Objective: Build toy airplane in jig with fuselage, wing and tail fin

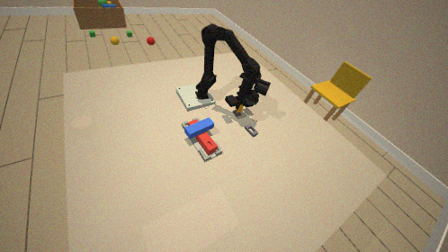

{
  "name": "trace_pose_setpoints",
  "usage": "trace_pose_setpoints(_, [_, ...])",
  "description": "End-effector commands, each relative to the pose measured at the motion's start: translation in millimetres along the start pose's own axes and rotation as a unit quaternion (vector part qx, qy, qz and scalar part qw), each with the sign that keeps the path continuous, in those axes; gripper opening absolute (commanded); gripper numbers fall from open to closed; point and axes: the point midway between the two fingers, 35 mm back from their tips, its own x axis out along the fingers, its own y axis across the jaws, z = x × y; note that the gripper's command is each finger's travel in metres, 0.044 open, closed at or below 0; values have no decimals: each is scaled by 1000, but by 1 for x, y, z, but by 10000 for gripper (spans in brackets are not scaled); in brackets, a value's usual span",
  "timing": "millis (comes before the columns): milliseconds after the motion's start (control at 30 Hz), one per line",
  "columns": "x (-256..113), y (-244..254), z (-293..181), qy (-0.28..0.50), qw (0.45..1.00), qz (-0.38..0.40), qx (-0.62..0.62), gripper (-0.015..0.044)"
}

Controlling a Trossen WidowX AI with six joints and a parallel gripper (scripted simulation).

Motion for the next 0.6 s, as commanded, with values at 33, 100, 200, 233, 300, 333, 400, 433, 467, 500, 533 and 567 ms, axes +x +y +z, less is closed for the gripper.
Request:
trace_pose_setpoints(33, [-17, 2, 4, -4, 1000, 1, 3, 0])
trace_pose_setpoints(100, [-23, 3, 4, -4, 1000, 1, 3, 0])
trace_pose_setpoints(200, [-33, 3, 5, -4, 1000, 2, 2, 0])
trace_pose_setpoints(233, [-36, 3, 5, -4, 1000, 2, 2, 0])
trace_pose_setpoints(300, [-42, 3, 5, -5, 1000, 2, 1, 0])
trace_pose_setpoints(333, [-46, 3, 5, -5, 1000, 2, 1, 0])
trace_pose_setpoints(400, [-52, 3, 5, -5, 1000, 2, 0, 0])
trace_pose_setpoints(433, [-55, 3, 5, -5, 1000, 2, 0, 0])
trace_pose_setpoints(467, [-59, 3, 5, -5, 1000, 2, 0, 0])
trace_pose_setpoints(500, [-62, 3, 5, -5, 1000, 2, -1, 0])
trace_pose_setpoints(533, [-65, 3, 5, -5, 1000, 3, -1, 0])
trace_pose_setpoints(567, [-68, 3, 5, -5, 1000, 3, -1, 0])
